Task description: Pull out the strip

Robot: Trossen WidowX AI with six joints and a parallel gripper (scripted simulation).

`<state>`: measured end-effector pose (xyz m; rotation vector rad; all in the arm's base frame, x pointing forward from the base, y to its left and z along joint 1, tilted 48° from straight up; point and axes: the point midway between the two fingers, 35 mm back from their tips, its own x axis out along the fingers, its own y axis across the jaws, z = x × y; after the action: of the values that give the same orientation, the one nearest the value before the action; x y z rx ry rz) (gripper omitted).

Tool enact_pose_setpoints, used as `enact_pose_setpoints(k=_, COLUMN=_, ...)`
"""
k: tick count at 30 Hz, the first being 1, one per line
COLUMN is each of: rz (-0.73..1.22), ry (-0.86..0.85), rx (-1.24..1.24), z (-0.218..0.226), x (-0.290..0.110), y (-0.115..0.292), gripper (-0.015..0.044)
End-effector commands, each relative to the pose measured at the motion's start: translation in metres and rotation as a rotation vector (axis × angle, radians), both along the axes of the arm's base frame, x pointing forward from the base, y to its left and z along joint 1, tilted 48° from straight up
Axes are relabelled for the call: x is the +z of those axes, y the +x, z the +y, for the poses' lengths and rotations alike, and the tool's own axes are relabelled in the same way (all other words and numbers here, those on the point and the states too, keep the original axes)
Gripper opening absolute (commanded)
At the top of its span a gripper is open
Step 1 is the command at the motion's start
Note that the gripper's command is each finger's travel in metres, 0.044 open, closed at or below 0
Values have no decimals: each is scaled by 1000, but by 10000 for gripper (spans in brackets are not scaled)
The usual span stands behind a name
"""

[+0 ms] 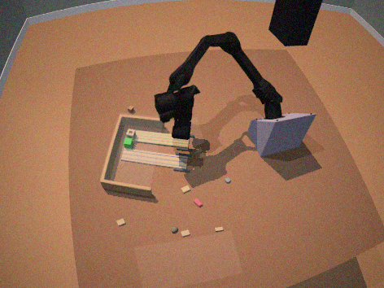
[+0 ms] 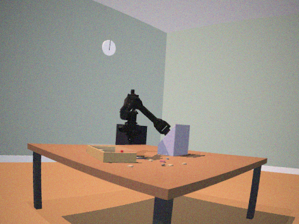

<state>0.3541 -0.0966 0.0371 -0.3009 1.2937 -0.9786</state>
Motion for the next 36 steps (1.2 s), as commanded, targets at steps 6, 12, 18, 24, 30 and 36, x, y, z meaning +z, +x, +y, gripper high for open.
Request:
enact_pose_setpoints(k=6, rz=-1, ry=5, rx=-5, z=-10, x=-10, y=0, gripper=0)
enact_pose_setpoints(k=12, rz=-1, ry=5, rx=-5, z=-17, x=-17, y=0, gripper=0)
enact_pose_setpoints(k=18, rz=-1, ry=5, rx=-5, z=-25, x=-24, y=0, gripper=0)
enact_pose_setpoints(k=24, rz=-1, ry=4, rx=-5, z=-32, x=-30, y=-1, gripper=0)
enact_pose_setpoints(k=30, rz=0, ry=3, rx=-5, z=-40, x=-36, y=-2, gripper=0)
enact_pose_setpoints(k=36, rz=0, ry=1, rx=-5, z=-48, x=-42, y=-4, gripper=0)
